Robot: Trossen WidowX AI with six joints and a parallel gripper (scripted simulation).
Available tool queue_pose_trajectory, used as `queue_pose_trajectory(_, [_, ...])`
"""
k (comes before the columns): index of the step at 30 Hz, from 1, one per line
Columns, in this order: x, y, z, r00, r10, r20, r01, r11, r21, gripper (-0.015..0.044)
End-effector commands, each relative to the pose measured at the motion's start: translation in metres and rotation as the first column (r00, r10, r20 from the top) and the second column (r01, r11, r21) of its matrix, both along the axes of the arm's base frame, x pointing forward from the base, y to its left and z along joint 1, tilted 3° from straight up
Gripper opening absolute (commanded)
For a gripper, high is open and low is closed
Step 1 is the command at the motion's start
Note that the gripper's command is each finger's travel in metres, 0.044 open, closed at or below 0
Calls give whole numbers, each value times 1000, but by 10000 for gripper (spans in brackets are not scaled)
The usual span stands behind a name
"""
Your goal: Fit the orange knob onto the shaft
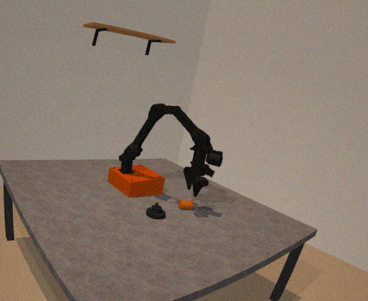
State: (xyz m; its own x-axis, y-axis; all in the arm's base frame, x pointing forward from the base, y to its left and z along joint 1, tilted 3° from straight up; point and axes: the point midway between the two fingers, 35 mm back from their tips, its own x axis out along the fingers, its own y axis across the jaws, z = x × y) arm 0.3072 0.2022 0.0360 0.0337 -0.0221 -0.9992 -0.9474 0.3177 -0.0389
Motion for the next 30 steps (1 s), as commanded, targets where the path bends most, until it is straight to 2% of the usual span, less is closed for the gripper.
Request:
queue_pose_trajectory(1, [2, -4, -2, 1000, 28, -2, -28, 999, -16, 440])
queue_pose_trajectory(6, [3, -5, -26, 1000, 28, -2, -28, 999, -17, 440])
queue_pose_trajectory(30, [4, -6, -57, 1000, 28, -2, -28, 999, -17, 440])
